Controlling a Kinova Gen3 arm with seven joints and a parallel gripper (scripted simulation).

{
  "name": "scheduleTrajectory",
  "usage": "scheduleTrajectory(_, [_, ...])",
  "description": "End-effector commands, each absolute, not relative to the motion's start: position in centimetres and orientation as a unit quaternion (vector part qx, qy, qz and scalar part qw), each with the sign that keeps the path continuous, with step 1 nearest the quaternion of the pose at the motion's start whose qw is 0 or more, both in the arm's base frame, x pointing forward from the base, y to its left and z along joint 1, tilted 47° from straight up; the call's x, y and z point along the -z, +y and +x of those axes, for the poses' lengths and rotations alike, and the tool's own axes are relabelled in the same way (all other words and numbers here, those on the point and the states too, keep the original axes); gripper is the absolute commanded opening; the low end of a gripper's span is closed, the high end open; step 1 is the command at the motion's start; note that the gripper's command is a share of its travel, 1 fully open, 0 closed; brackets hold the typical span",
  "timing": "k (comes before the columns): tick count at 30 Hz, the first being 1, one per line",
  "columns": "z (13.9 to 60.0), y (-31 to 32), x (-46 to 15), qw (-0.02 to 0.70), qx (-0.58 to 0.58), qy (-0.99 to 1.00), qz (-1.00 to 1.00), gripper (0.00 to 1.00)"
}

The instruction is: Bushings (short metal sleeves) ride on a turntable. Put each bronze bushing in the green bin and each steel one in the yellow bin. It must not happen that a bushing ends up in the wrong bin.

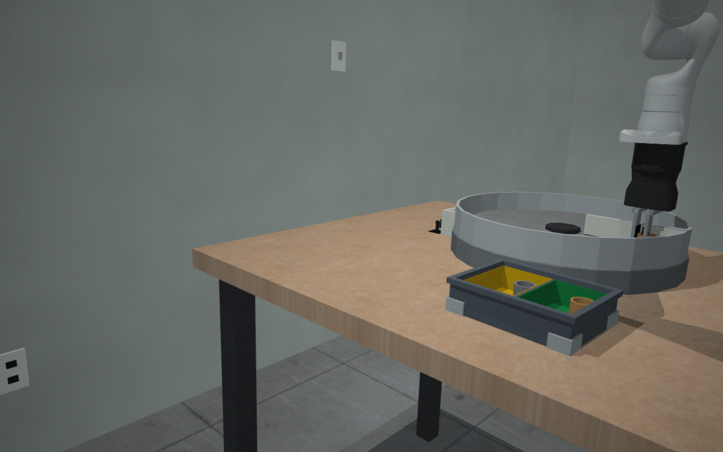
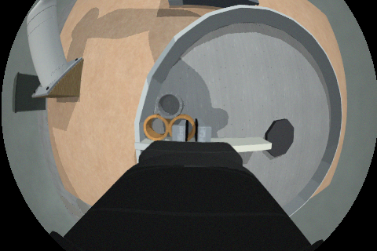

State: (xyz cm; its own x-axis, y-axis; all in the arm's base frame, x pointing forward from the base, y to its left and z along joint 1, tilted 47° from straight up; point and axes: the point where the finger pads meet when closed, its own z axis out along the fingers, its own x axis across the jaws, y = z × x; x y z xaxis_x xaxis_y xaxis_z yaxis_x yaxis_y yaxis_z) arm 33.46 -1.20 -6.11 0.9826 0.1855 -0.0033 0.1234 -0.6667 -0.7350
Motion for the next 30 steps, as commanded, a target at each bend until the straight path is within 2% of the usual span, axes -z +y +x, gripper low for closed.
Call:
scheduleTrajectory(1, [33.51,-1.28,6.08,0.399,-0.038,-0.084,-0.912,0.00])
scheduleTrajectory(30, [33.56,-1.54,5.84,0.399,-0.038,-0.084,-0.912,0.00])
